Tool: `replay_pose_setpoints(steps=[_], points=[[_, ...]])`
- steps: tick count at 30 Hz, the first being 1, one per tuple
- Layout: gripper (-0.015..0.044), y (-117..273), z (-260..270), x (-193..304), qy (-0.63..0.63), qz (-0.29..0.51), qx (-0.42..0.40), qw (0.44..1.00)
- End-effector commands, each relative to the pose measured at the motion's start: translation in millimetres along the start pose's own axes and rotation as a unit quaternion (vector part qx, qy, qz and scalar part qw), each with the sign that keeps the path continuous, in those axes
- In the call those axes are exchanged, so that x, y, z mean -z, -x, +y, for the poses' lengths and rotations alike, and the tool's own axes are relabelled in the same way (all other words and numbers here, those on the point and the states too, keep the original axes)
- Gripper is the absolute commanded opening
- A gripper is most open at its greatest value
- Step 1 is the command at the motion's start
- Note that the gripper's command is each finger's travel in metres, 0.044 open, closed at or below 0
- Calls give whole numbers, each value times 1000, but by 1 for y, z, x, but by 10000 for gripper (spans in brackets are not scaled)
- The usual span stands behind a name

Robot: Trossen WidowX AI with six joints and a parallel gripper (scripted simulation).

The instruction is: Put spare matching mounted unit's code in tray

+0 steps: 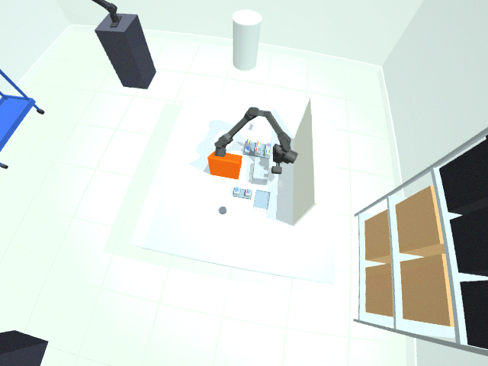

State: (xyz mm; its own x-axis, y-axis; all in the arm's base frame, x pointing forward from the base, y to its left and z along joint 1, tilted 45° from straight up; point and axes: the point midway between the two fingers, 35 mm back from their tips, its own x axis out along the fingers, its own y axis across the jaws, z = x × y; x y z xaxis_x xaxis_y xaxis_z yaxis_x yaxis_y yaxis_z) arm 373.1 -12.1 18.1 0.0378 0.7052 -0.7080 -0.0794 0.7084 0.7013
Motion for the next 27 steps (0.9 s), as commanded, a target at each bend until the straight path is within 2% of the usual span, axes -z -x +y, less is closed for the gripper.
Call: replay_pose_setpoints(steps=[1,4,8,11,15,17,24,27], points=[[440,0,3,-1,6,-1,0,1000],[440,-1,45,-5,131,1,5,991],[440,-2,111,-2,322,4,8,947],[440,-3,161,8,461,4,5,888],[440,-2,223,32,625,-1,-4,781],[440,-1,234,37,652,-3,-6,758],[440,-1,234,37,653,-3,-6,757],[361,-16,232,37,653,-3,-6,757]])
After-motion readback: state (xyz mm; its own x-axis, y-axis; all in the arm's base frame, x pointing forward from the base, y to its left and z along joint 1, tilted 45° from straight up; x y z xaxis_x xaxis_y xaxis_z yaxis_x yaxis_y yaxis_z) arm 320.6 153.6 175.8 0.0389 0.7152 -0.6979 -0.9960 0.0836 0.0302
